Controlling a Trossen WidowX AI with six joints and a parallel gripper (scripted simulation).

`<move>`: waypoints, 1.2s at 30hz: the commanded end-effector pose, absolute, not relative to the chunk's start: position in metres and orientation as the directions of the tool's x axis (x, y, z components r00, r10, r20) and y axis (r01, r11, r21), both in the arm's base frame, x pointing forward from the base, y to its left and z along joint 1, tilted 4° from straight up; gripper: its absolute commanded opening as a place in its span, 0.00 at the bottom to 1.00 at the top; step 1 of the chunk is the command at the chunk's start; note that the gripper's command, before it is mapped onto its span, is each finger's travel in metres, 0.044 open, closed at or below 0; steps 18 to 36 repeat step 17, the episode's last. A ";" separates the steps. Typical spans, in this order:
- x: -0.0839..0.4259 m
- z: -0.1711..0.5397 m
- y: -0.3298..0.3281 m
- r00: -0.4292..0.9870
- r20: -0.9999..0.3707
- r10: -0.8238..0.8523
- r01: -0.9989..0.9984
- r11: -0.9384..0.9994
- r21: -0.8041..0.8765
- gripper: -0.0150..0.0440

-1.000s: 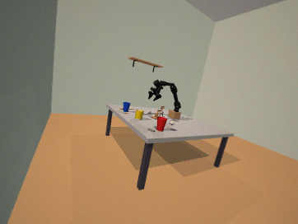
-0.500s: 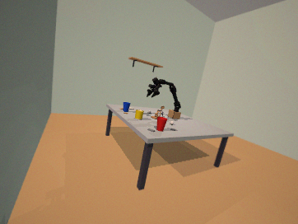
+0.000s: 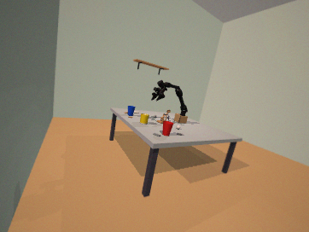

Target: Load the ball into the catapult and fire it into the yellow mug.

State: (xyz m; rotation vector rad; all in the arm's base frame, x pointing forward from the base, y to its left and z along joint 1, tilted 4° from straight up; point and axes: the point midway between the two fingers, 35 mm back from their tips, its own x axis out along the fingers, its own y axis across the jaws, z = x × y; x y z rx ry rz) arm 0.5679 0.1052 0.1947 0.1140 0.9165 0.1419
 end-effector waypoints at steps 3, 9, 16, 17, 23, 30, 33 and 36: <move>0.568 0.195 0.105 0.601 -0.781 0.171 -0.074 0.985 0.159 1.00; 0.568 0.195 0.105 0.601 -0.781 0.171 -0.074 0.985 0.159 1.00; 0.568 0.195 0.105 0.601 -0.781 0.171 -0.074 0.985 0.159 1.00; 0.568 0.195 0.105 0.601 -0.781 0.171 -0.074 0.985 0.159 1.00; 0.568 0.195 0.105 0.601 -0.781 0.171 -0.074 0.985 0.159 1.00; 0.568 0.195 0.105 0.601 -0.781 0.171 -0.074 0.985 0.159 1.00; 0.568 0.195 0.105 0.601 -0.781 0.171 -0.074 0.985 0.159 1.00; 0.568 0.195 0.105 0.601 -0.781 0.171 -0.074 0.985 0.159 1.00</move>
